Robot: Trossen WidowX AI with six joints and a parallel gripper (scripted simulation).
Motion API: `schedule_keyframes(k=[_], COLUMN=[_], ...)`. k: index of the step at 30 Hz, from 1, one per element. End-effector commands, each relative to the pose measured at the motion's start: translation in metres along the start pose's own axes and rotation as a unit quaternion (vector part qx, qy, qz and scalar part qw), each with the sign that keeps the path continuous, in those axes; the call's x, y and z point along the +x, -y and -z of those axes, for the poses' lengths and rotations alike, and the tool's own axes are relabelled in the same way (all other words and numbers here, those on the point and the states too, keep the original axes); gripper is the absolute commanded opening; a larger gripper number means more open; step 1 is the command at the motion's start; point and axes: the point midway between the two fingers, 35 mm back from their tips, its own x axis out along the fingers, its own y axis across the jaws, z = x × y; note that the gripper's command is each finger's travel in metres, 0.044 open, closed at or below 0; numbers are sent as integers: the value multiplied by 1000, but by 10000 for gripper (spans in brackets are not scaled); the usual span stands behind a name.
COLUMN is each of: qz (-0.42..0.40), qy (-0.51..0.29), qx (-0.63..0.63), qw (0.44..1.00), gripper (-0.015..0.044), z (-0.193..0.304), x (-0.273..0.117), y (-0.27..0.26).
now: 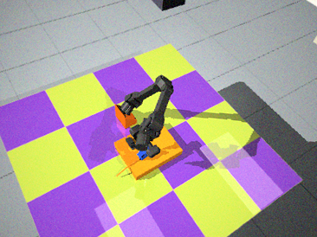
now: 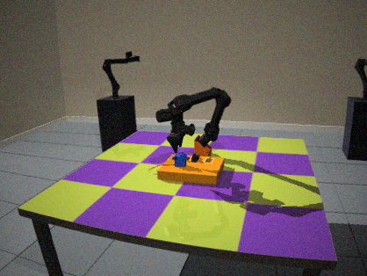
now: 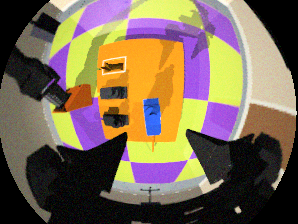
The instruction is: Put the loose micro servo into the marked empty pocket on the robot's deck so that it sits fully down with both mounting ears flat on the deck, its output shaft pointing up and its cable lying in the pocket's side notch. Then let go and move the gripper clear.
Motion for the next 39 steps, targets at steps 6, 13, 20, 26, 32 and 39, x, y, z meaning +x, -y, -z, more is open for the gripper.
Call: schedule_keyframes(k=[6, 13, 20, 26, 32, 39], qz=[-4, -4, -4, -4, -4, -4], qy=[6, 6, 7, 7, 7, 7], qx=[-28, -28, -28, -28, -28, -28], qw=[1000, 1000, 1000, 1000, 1000, 1000], gripper=[440, 440, 440, 440, 440, 256], z=[8, 8, 8, 7, 7, 7], x=[-2, 22, 27, 36, 43, 43], y=[-3, -3, -3, -3, -4, -4])
